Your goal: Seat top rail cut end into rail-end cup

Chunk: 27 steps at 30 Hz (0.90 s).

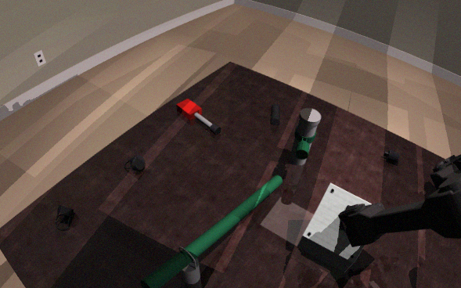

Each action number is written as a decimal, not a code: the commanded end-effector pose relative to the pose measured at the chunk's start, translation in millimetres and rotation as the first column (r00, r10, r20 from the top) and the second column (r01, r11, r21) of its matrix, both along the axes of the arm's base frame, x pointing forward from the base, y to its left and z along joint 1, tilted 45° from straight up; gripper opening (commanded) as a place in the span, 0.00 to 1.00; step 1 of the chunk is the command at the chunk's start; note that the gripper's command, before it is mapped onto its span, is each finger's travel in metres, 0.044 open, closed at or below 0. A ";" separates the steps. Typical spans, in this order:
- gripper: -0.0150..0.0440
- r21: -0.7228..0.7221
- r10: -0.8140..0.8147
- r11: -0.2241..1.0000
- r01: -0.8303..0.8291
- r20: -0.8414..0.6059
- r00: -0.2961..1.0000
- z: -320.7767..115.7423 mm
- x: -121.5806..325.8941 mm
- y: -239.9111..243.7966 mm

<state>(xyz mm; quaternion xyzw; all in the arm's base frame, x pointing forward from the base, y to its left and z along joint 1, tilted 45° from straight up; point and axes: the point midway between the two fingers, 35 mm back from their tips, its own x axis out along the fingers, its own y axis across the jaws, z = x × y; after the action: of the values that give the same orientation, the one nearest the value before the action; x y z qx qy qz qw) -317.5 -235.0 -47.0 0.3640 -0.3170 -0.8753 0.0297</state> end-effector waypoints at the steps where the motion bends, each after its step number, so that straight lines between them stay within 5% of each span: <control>1: 0.98 0.005 0.013 1.000 -0.013 0.003 1.000 -0.2 1.8 -2.3; 8: 1.00 0.157 0.500 0.841 -0.517 0.136 0.855 -6.2 86.1 -74.1; 16: 1.00 0.197 0.890 0.284 -0.938 0.310 0.335 -1.4 221.7 -116.0; 21: 1.00 0.145 0.921 -0.145 -0.979 0.380 -0.080 10.4 309.7 -110.5; 27: 1.00 0.039 0.744 -0.600 -0.799 0.395 -0.539 34.2 405.9 -74.4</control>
<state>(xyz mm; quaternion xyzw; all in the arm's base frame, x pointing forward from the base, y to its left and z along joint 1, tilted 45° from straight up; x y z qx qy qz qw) 41.4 -330.5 -27.7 0.5284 0.2903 -0.4935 0.6269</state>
